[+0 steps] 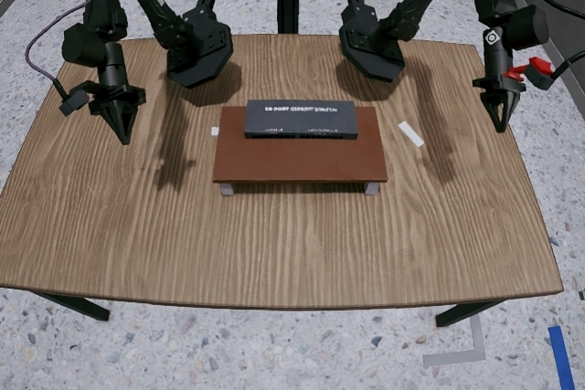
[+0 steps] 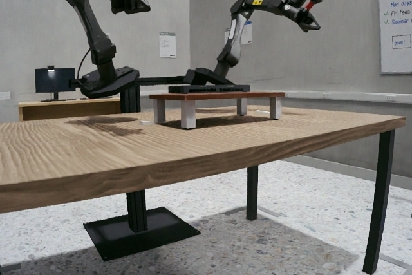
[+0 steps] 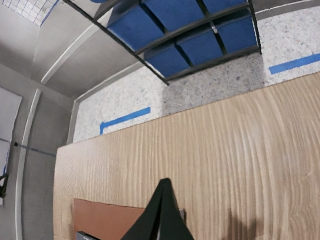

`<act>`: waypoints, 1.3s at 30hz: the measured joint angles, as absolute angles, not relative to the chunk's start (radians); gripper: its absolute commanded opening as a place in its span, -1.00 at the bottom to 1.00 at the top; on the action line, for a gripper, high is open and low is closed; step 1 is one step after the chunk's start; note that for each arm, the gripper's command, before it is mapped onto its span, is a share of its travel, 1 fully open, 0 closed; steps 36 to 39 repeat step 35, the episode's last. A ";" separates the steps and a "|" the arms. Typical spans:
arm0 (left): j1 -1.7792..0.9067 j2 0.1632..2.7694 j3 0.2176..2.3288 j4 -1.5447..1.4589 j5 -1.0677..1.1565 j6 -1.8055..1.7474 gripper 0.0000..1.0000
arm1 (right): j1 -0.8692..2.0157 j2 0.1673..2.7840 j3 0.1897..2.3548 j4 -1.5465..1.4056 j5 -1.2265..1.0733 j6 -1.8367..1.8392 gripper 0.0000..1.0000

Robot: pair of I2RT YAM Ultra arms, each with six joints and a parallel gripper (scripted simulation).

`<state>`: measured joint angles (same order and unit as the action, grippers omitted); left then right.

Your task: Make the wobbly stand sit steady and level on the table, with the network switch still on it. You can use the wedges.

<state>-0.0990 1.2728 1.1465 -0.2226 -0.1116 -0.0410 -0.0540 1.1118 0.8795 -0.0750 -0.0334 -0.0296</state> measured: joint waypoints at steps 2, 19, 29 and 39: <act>-0.079 1.218 1.129 -0.172 -0.089 -0.031 -1.00 | -0.043 1.100 0.912 -0.055 -0.027 -0.023 -1.00; 0.001 1.043 1.045 0.005 0.006 -0.001 -1.00 | 0.004 1.049 1.053 0.010 0.001 -0.003 -1.00; 0.001 1.039 1.047 0.004 0.006 -0.001 -1.00 | 0.004 1.049 1.058 0.015 0.001 -0.003 -1.00; 0.001 1.039 1.047 0.004 0.006 -0.001 -1.00 | 0.004 1.049 1.058 0.015 0.001 -0.003 -1.00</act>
